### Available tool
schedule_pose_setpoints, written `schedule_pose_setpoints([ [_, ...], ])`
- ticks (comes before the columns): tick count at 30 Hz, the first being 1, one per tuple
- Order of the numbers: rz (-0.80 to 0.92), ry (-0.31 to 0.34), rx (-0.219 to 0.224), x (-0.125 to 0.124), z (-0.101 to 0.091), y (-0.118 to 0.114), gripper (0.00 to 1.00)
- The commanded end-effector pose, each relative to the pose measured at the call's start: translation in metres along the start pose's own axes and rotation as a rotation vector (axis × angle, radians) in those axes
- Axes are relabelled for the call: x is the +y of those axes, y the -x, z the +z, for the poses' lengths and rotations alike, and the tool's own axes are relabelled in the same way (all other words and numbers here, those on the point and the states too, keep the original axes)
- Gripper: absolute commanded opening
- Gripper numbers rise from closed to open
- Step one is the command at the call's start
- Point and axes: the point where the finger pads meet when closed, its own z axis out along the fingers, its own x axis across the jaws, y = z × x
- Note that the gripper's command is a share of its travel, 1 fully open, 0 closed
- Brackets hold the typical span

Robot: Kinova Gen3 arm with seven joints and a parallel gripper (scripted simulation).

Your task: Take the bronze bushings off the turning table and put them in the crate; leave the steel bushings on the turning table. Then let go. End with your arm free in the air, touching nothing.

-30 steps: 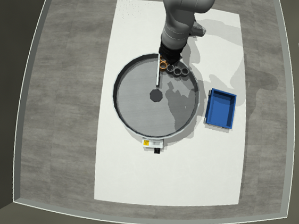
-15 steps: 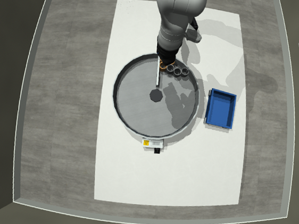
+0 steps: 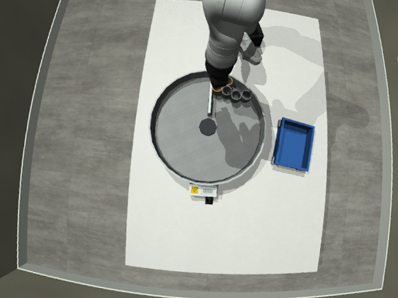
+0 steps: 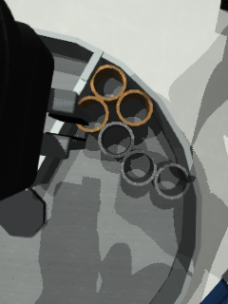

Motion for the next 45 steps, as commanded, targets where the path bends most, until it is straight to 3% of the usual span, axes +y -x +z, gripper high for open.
schedule_pose_setpoints([
  [1,0.004,-0.005,-0.012,-0.002,0.004,0.004,0.34],
  [10,0.004,-0.005,-0.012,-0.002,0.004,0.004,0.34],
  [15,0.222,-0.004,-0.012,0.003,0.027,0.009,0.34],
  [27,0.222,-0.004,-0.012,0.003,0.027,0.009,0.34],
  [28,0.222,-0.004,-0.012,0.003,0.026,0.009,0.48],
  [45,0.222,-0.004,-0.012,0.003,0.026,0.009,0.48],
])
